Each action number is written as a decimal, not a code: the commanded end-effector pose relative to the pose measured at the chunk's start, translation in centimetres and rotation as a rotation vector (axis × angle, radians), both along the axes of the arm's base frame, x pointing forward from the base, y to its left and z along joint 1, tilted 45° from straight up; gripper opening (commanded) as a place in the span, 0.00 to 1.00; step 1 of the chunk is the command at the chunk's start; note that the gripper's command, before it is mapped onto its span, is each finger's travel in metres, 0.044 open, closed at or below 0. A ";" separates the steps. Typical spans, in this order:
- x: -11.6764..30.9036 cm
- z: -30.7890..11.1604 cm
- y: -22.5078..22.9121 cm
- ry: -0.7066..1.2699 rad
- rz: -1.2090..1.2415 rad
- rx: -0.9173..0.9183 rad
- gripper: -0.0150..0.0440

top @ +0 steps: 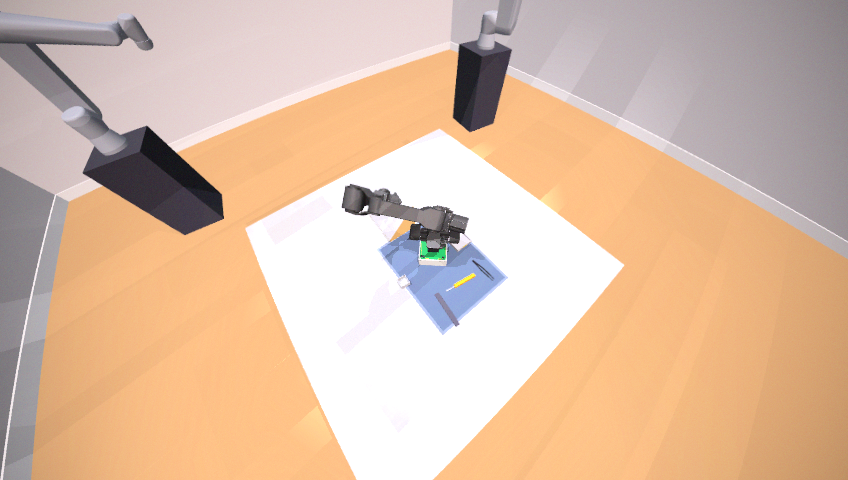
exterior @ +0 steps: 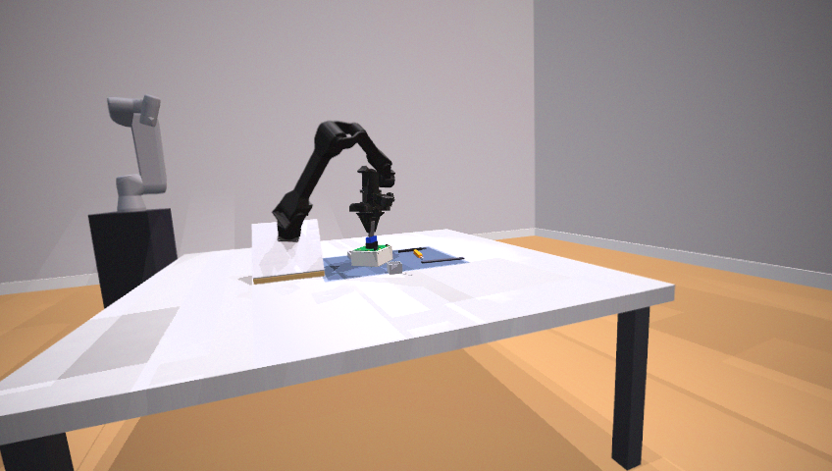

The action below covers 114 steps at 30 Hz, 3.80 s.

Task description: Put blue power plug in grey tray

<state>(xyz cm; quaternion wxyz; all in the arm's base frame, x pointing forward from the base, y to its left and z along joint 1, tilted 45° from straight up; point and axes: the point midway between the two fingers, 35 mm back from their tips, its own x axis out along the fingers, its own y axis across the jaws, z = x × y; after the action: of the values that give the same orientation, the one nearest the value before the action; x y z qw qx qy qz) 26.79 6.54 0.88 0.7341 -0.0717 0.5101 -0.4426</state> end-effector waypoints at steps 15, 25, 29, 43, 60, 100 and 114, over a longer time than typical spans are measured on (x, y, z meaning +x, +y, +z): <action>-1.0 2.0 0.7 -0.062 0.113 0.149 0.25; 0.0 1.1 2.1 0.014 0.003 -0.040 0.25; 0.2 0.9 2.3 0.028 -0.017 -0.074 0.25; -1.1 2.4 1.1 -0.063 0.114 0.151 0.25; 0.1 1.5 2.7 0.024 -0.012 -0.065 0.25; -0.3 0.8 0.9 -0.018 0.048 0.038 0.25; -0.3 0.8 0.9 -0.018 0.048 0.038 0.68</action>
<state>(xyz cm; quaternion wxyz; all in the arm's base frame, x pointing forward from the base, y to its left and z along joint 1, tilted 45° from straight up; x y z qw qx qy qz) 26.43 7.57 1.74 0.7504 -0.0623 0.5104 -0.4154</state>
